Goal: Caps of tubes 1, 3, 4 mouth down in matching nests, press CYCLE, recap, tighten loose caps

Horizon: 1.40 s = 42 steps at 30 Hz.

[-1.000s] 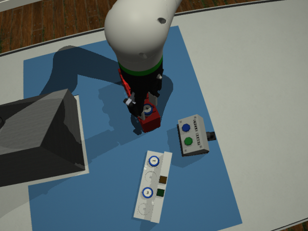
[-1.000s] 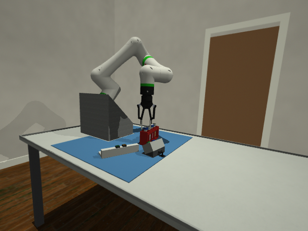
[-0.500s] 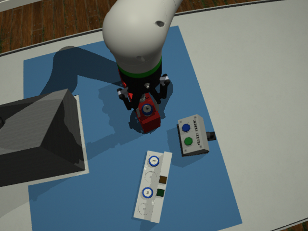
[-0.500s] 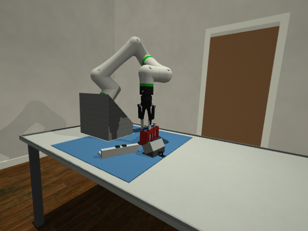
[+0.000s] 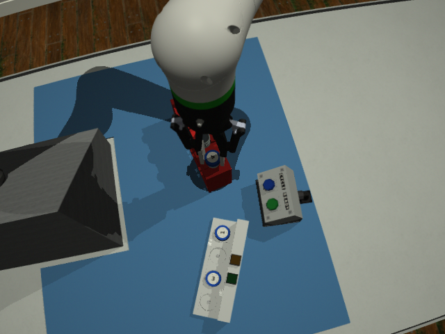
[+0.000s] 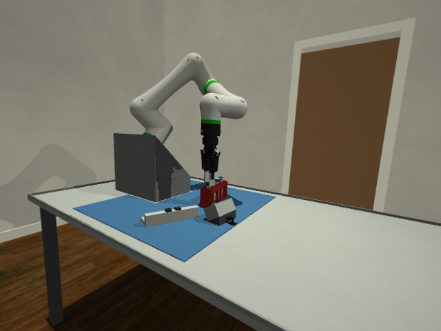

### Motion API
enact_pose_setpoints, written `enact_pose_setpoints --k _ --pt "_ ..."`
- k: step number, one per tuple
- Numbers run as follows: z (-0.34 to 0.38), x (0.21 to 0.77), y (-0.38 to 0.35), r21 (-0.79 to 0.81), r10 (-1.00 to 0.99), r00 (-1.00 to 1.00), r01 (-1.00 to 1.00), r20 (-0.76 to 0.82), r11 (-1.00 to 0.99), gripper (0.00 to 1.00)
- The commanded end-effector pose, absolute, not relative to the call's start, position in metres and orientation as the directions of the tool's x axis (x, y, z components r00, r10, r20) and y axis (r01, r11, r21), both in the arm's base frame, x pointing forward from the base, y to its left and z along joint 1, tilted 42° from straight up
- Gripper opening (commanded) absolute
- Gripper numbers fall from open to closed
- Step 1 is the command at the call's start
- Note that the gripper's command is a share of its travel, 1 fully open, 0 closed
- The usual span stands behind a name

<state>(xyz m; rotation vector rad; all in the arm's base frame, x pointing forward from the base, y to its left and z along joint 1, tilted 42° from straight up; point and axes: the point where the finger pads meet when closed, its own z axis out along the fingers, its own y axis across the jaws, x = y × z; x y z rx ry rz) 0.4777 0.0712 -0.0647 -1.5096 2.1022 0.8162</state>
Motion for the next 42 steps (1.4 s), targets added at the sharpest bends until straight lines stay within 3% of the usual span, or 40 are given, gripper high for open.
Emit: enact_pose_setpoints --k 1,12,22,30,38,42 --pt "-0.0646 0.4778 0.071 0.215 -0.699 -0.32 -0.948 -0.64 0.237 0.0" --pt "-0.0646 0.4778 0.071 0.215 -0.699 -0.32 -0.948 -0.64 0.237 0.0" --pt "-0.0644 0.4778 0.0708 -0.052 -0.736 0.075 -0.997 -0.673 -0.054 0.0" --pt "-0.0643 0.4778 0.0707 -0.299 -0.662 0.443 -0.897 -0.604 -0.326 0.0" --pt "-0.0642 0.4778 0.0706 -0.447 -0.554 0.661 -0.751 -0.506 -0.487 0.0" --pt "-0.0642 0.4778 0.0706 -0.447 -0.554 0.661 -0.751 -0.506 -0.487 0.0"
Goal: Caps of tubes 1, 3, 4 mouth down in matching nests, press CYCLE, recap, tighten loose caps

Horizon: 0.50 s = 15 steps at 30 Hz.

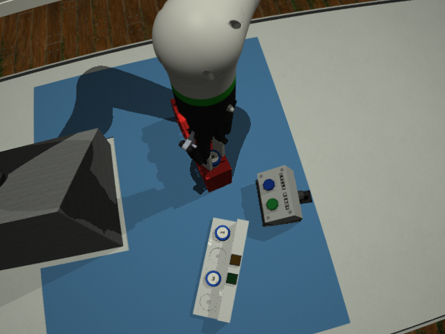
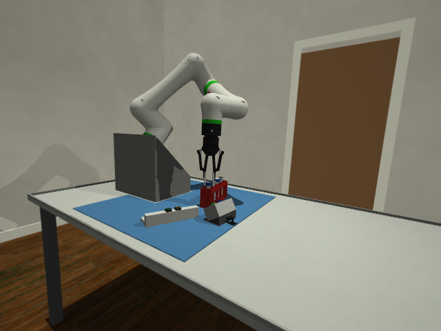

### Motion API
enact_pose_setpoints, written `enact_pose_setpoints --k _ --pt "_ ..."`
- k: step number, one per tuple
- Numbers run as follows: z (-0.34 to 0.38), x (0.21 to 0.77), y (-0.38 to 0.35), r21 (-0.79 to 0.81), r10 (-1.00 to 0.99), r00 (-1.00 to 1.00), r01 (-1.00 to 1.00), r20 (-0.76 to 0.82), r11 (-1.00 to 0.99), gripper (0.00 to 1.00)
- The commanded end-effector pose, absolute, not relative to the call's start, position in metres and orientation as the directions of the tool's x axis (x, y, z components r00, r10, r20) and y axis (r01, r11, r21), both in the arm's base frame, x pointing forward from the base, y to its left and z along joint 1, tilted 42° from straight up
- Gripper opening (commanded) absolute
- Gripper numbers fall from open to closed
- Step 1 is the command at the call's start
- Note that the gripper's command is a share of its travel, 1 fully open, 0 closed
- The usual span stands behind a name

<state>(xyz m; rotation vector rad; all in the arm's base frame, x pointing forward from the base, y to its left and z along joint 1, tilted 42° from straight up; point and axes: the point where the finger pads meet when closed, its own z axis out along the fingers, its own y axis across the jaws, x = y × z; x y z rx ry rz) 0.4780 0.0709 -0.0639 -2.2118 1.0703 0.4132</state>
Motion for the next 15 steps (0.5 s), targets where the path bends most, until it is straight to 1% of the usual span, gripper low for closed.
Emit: enact_pose_setpoints --k 1,3,4,15 --pt "-0.0642 0.4778 0.0706 -0.447 -0.554 0.661 -0.751 -0.506 -0.487 0.0" --pt "-0.0642 0.4778 0.0706 -0.447 -0.554 0.661 -0.751 -0.506 -0.487 0.0" --pt "-0.0642 0.4778 0.0706 -0.447 -0.554 0.661 -0.751 -0.506 -0.487 0.35" --pt "-0.0642 0.4778 0.0706 -0.447 -0.554 0.661 -0.751 -0.506 -0.487 0.35"
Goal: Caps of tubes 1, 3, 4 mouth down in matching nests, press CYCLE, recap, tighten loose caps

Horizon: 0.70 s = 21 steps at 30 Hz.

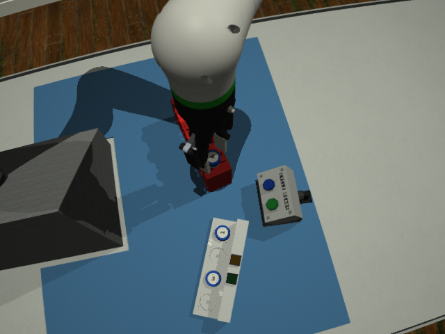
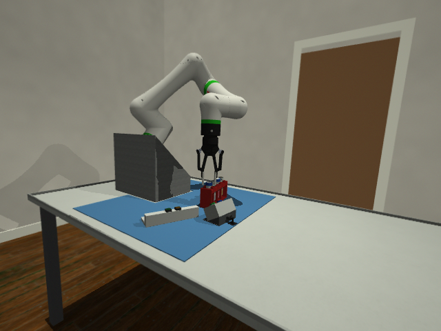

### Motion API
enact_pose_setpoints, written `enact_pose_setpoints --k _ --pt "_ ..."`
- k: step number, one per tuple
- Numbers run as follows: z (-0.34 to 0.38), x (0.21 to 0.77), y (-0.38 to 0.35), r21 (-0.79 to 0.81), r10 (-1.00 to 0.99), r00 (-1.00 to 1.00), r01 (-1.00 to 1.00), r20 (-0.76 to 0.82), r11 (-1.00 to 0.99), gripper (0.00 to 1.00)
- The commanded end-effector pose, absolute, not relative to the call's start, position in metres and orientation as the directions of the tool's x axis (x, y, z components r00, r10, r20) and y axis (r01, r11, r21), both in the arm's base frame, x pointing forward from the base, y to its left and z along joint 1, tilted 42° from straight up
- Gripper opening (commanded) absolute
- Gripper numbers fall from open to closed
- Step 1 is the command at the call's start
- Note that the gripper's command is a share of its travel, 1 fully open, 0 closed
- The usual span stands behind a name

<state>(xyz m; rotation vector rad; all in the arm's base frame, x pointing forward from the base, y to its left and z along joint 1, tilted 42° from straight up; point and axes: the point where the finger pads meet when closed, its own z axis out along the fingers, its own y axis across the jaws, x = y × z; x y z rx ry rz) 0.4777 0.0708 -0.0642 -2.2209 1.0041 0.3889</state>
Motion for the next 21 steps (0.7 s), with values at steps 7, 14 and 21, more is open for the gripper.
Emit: enact_pose_setpoints --k 7,14,21 --pt "-0.0642 0.4778 0.0706 -0.257 -0.683 0.379 -0.925 -0.624 -0.279 0.35" --pt "-0.0642 0.4778 0.0706 -0.094 -0.731 0.138 -0.99 -0.669 -0.101 0.35" --pt "-0.0641 0.4779 0.0706 0.13 -0.724 -0.193 -0.981 -0.663 0.144 0.35"
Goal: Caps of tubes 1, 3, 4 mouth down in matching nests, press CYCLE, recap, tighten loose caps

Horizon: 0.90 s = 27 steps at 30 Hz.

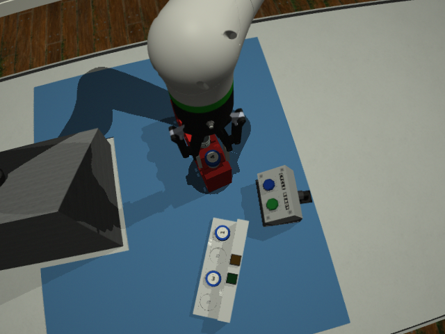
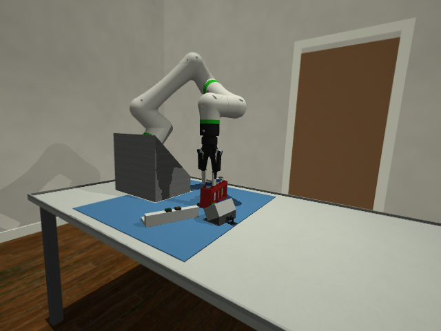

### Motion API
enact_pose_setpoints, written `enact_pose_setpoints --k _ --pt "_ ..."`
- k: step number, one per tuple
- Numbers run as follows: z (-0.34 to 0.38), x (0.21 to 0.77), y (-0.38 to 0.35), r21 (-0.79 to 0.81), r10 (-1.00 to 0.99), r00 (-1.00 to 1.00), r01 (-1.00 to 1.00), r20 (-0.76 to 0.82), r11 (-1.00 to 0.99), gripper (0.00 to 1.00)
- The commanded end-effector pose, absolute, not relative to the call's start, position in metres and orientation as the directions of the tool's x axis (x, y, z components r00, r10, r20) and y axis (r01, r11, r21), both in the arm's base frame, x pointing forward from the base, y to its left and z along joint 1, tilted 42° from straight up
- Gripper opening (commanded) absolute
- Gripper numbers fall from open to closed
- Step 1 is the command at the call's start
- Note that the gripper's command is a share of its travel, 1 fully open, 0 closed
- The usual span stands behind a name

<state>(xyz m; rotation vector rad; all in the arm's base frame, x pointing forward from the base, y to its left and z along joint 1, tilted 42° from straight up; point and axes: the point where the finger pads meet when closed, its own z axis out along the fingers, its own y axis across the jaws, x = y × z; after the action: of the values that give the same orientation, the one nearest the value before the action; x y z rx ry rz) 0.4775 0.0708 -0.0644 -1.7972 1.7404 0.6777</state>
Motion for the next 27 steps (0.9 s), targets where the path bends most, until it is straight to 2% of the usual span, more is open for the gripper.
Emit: enact_pose_setpoints --k 1,3,11,12,26,27 --pt "-0.0641 0.4779 0.0706 0.13 -0.724 -0.193 -0.981 -0.663 0.144 0.35" --pt "-0.0641 0.4779 0.0706 0.214 -0.699 -0.319 -0.948 -0.64 0.236 0.35" --pt "-0.0641 0.4779 0.0706 0.215 -0.699 -0.32 -0.948 -0.64 0.237 0.35" --pt "-0.0641 0.4779 0.0706 0.215 -0.699 -0.32 -0.948 -0.64 0.237 0.0" --pt "-0.0641 0.4779 0.0706 0.215 -0.699 -0.32 -0.948 -0.64 0.237 0.0" --pt "-0.0641 0.4779 0.0706 0.182 -0.71 -0.272 -0.962 -0.65 0.201 0.0"
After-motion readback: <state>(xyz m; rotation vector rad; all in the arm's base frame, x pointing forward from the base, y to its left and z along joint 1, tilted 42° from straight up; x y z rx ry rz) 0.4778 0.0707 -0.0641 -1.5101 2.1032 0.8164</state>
